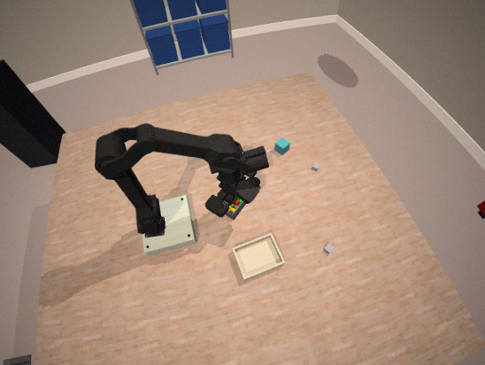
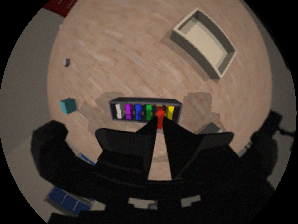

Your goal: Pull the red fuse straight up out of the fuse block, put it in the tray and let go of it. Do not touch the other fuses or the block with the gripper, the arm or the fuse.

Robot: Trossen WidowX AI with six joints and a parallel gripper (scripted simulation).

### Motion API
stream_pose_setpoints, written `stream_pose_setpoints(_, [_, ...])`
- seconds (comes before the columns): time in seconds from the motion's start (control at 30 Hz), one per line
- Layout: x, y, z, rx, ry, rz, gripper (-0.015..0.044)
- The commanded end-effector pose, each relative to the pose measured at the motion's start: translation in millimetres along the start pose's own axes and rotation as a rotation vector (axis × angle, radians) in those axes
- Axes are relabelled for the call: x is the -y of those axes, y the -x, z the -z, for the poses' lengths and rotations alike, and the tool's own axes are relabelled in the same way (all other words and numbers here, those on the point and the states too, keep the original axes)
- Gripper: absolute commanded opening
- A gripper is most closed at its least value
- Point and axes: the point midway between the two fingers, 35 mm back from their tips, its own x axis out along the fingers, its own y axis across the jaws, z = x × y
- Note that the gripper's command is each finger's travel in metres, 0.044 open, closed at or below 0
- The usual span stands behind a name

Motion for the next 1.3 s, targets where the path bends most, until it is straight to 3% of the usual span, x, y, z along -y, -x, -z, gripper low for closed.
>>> stream_pose_setpoints(0.0, [0.3,2.5,-0.1,0.002,0.002,0.002,0.0])
stream_pose_setpoints(1.27, [0.9,35.1,-0.7,0.002,0.003,0.002,0.0])
